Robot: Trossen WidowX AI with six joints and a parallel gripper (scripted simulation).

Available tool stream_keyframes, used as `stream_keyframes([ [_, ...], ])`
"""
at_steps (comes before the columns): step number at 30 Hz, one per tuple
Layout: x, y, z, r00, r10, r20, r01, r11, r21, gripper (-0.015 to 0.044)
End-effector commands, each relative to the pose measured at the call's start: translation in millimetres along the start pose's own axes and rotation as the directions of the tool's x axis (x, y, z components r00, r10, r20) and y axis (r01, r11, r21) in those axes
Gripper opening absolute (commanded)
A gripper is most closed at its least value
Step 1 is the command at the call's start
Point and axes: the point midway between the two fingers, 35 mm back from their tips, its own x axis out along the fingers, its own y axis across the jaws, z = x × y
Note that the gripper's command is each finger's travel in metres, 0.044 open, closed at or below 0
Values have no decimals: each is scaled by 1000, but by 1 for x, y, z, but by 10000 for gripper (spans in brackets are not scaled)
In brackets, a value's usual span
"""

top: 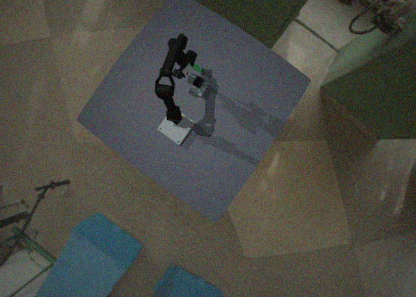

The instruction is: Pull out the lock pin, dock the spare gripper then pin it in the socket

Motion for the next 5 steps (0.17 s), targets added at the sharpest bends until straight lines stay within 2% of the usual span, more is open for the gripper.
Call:
stream_keyframes([
  [1,0,0,0,1000,-1,1,1,1000,-2,440],
  [5,0,0,0,1000,-1,1,1,1000,-2,440],
])
